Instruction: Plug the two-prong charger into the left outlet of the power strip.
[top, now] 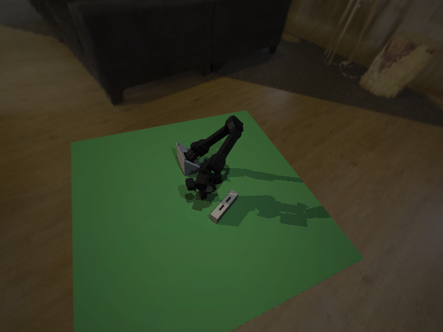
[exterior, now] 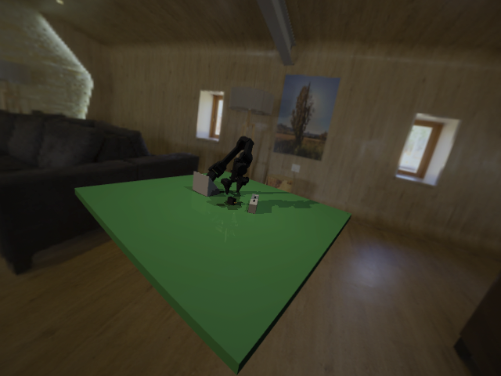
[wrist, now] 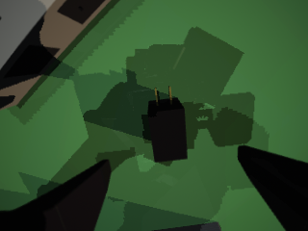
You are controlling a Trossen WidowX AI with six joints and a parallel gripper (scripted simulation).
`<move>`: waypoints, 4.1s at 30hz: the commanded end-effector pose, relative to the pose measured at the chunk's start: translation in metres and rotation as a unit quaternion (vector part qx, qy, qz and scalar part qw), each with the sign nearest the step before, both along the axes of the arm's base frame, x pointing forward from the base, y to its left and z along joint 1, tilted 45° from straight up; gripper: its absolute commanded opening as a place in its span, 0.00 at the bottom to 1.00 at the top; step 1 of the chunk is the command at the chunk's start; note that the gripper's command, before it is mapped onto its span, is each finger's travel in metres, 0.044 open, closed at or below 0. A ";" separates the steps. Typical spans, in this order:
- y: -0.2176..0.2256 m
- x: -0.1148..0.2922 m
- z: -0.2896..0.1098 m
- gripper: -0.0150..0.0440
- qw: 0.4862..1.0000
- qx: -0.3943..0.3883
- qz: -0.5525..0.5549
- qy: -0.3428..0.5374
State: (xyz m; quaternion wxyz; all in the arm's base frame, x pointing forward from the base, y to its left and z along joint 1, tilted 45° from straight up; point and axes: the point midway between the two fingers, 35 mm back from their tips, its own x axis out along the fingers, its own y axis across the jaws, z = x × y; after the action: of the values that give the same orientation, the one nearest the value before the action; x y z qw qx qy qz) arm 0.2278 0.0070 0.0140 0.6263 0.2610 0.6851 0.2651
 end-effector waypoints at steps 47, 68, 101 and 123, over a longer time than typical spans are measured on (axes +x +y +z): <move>0.042 0.001 -0.042 0.82 1.000 0.003 0.003 -0.007; 0.031 0.002 -0.033 0.25 1.000 0.002 0.003 -0.006; 0.034 -0.002 -0.004 0.25 0.990 0.001 0.099 -0.098; 0.066 0.000 -0.001 0.25 0.965 0.005 0.186 -0.183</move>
State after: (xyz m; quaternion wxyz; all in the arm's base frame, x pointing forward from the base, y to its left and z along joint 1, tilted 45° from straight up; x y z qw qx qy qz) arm 0.2254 0.0697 0.0121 0.6783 0.0851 0.5988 0.4173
